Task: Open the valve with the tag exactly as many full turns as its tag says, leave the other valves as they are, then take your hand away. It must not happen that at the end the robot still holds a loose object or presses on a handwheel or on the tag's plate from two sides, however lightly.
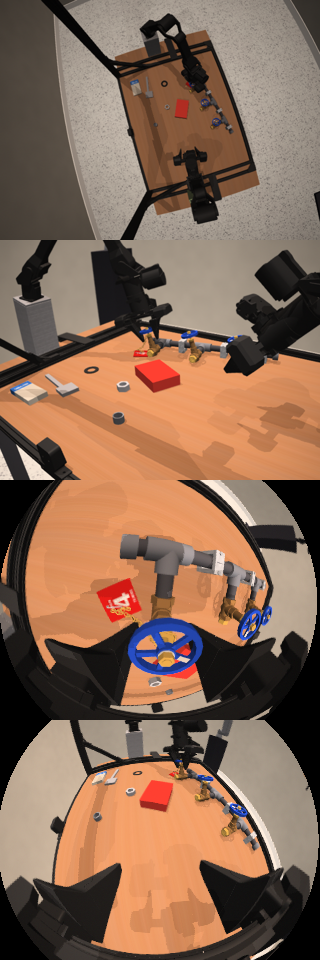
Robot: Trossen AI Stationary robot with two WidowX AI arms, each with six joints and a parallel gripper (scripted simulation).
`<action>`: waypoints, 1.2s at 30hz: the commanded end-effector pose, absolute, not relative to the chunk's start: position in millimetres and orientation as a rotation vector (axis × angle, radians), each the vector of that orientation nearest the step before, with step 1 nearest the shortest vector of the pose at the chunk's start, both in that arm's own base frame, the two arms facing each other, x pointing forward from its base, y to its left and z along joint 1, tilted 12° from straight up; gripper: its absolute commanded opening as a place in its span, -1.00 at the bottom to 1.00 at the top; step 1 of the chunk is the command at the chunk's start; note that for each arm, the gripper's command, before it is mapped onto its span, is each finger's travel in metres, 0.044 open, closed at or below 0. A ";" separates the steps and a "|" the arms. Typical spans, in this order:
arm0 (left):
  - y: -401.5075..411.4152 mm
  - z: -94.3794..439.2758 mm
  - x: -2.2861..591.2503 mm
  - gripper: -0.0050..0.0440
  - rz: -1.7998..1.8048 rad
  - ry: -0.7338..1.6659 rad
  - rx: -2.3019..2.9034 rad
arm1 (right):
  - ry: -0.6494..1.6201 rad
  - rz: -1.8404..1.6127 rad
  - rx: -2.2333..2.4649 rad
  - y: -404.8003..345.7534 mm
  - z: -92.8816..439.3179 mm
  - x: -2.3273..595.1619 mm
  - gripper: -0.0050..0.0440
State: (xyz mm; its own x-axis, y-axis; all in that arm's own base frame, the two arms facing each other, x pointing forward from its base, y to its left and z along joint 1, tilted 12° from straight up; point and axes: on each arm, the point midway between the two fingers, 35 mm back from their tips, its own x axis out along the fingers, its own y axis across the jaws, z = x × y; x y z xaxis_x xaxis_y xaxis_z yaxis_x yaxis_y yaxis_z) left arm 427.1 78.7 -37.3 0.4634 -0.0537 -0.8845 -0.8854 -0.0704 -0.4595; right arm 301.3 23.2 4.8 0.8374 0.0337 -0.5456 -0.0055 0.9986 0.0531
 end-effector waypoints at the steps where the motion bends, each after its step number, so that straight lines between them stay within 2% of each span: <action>1: 78.7 -37.5 427.1 -0.80 0.850 0.865 -1.491 | 0.578 0.021 0.050 23.2 4.8 301.3 0.84; 11: 78.8 -37.3 427.1 -0.80 0.887 0.846 -1.546 | 0.578 0.021 0.050 23.2 4.8 301.3 0.84; 24: 78.7 -37.4 427.1 -0.80 1.342 0.471 -2.259 | 0.578 0.021 0.050 23.2 4.8 301.3 0.84; 26: 78.7 -37.4 427.1 -0.80 1.342 0.471 -2.259 | 0.578 0.021 0.050 23.2 4.8 301.3 0.84; 36: 78.7 -37.4 427.0 -0.80 1.675 0.014 -2.763 | 0.578 0.021 0.050 23.2 4.8 301.3 0.84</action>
State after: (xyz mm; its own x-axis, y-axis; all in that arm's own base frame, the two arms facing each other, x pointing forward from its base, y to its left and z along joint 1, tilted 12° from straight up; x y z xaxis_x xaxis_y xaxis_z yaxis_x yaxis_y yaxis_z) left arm 427.1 78.7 -37.4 0.4634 -0.0539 -0.8845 -0.1014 -0.9948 0.0075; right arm 301.3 23.2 4.7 0.8373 0.0337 -0.5457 -0.0055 0.9986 0.0531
